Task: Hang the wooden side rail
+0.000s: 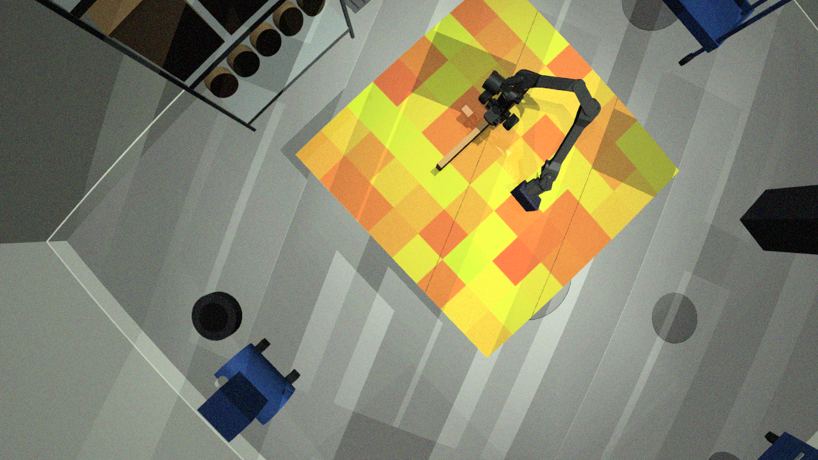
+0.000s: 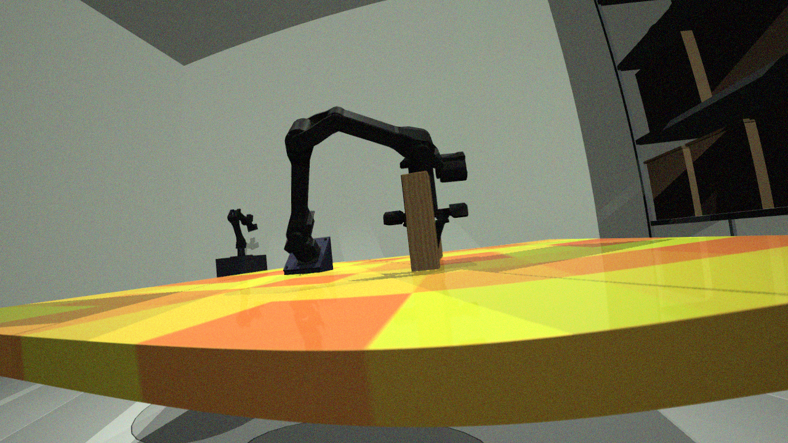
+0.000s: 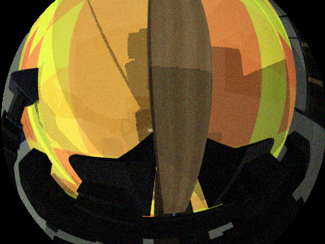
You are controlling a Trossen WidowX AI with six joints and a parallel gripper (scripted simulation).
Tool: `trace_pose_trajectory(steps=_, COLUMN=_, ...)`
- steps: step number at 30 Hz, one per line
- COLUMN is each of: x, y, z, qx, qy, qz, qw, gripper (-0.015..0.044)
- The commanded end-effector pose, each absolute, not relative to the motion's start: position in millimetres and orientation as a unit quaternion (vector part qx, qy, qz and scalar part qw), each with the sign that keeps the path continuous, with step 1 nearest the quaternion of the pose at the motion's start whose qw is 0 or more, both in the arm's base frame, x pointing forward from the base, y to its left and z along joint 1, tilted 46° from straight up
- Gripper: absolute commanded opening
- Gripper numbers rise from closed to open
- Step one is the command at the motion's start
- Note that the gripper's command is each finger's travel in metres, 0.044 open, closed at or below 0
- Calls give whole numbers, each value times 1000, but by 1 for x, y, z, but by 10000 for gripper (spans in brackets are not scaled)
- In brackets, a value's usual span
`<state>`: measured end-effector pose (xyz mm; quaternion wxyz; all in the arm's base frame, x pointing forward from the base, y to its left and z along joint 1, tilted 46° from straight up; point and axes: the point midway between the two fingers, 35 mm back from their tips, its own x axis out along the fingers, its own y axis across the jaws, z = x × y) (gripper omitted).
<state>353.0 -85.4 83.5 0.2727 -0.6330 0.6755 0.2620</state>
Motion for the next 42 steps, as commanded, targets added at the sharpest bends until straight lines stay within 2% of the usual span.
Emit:
trace_pose_trajectory(steps=1, x=353, y=-85, z=84, qx=-633, qy=676, qz=262, qw=273, gripper=53)
trace_pose_trajectory(steps=11, x=353, y=-85, z=84, qx=-633, qy=676, qz=262, qw=273, gripper=315)
trace_pose_trajectory(steps=16, x=355, y=-63, z=105, qx=-636, qy=674, qz=261, qw=273, gripper=440)
trace_pose_trajectory(steps=23, x=355, y=-57, z=111, qx=-636, qy=673, qz=260, qw=272, gripper=440)
trace_pose_trajectory(steps=29, x=356, y=-36, z=89, qx=-636, qy=673, qz=260, qw=273, gripper=440)
trace_pose_trajectory(steps=42, x=356, y=-38, z=91, qx=-638, qy=672, qz=263, qw=268, gripper=440)
